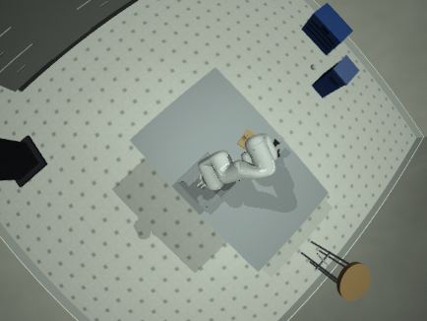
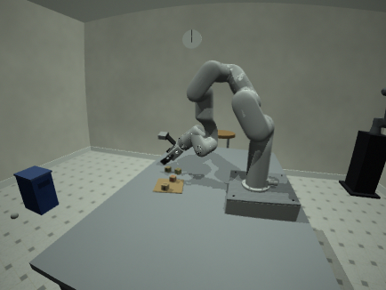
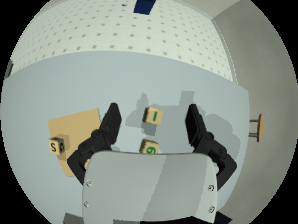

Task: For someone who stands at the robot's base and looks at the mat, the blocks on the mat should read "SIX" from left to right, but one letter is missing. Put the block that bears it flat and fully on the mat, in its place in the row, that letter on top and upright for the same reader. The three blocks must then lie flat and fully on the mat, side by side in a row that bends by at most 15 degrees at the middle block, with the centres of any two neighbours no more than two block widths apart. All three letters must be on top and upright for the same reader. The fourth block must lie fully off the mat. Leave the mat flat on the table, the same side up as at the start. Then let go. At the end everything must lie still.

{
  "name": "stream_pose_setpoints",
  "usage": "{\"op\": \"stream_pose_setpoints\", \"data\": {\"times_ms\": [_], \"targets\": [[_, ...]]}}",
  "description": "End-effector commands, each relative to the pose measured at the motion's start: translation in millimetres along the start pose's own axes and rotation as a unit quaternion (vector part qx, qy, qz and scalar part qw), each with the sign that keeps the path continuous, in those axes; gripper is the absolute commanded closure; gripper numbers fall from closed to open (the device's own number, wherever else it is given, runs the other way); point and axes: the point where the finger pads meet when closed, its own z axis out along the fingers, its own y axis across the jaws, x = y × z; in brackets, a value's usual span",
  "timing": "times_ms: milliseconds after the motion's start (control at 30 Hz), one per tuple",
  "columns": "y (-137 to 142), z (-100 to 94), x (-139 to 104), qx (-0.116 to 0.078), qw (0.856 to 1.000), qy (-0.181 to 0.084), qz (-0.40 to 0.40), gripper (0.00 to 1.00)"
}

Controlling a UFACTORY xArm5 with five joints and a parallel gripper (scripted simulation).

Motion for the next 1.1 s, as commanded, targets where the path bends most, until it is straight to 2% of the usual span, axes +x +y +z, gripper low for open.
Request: {"op": "stream_pose_setpoints", "data": {"times_ms": [0, 1067], "targets": [[0.6, -0.1, 1.2, -0.001, 1.0, 0.001, 0.0, 0.0], [-0.1, 1.0, 2.8, 0.002, 1.0, -0.003, 0.002, 0.0]]}}
